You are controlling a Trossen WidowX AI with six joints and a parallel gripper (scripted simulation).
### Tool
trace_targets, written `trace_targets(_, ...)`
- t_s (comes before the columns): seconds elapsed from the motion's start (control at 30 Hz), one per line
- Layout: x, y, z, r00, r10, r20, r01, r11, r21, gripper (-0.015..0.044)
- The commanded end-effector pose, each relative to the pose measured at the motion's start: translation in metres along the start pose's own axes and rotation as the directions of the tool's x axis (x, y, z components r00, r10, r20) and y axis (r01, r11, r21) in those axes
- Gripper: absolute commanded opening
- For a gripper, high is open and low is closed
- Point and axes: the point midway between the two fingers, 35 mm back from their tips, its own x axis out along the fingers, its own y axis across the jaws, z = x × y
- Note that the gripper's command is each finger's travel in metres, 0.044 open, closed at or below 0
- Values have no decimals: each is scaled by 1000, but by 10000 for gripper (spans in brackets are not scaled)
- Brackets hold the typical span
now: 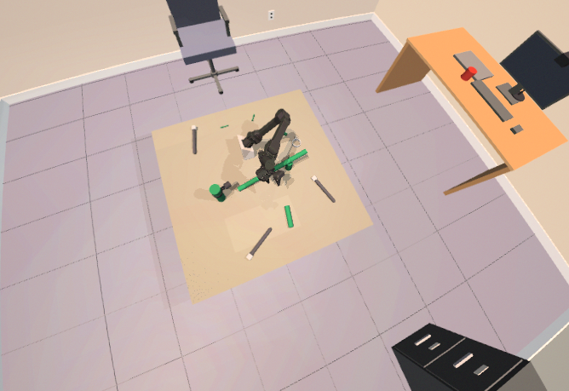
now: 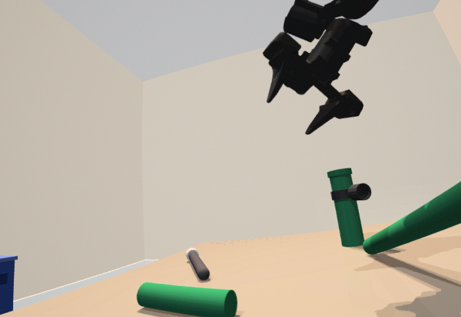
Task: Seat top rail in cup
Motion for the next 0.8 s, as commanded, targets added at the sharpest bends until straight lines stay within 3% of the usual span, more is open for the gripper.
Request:
trace_targets(0.0, -1, -1, 1, 1000, -3, 3, 3, 1000, -8, 426)
trace_targets(0.23, -31, -57, 21, 992, -109, 66, 124, 942, -311, 440)
trace_targets(0.5, -68, -120, 19, 974, -221, 56, 204, 733, -649, 440)
trace_targets(0.77, -83, -143, 9, 967, -252, 25, 179, 612, -770, 440)
